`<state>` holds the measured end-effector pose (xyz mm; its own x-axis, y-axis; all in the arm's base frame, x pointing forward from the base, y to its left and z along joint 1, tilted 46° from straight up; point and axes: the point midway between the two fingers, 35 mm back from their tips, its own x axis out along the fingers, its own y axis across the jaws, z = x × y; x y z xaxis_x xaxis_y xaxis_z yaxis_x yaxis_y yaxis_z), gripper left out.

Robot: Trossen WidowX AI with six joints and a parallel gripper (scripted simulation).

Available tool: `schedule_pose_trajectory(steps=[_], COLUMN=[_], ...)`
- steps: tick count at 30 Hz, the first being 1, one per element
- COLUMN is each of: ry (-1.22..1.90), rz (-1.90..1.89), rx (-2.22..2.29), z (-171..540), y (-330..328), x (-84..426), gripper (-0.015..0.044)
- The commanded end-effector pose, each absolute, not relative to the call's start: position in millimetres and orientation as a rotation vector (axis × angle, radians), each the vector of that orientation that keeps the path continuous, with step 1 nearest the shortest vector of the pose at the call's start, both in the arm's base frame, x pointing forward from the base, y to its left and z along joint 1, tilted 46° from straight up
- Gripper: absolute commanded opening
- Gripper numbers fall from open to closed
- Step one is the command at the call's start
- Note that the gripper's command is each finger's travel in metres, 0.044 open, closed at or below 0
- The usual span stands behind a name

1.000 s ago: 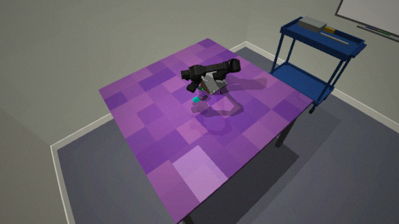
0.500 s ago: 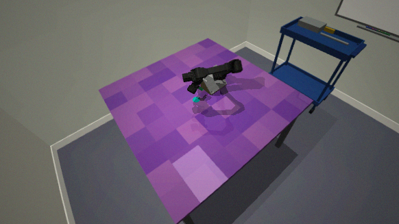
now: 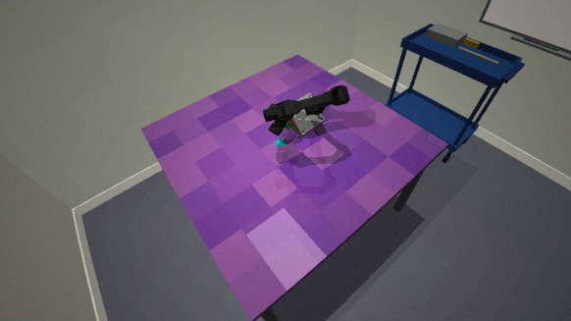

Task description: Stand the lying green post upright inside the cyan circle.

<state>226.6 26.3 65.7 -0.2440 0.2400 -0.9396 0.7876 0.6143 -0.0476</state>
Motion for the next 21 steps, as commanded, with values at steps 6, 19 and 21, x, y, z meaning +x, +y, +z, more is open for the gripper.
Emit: schedule_pose_trajectory(steps=[6, 19, 21], ry=[1.734, 1.658, 1.645], rz=[-0.698, -0.751, -0.758], rx=[0.788, 0.734, 0.726], z=[64.7, 64.0, 64.0], y=[26.4, 26.5, 26.5], x=[223.7, 222.5, 222.4], gripper=[0.0023, 0.0023, 0.0023])
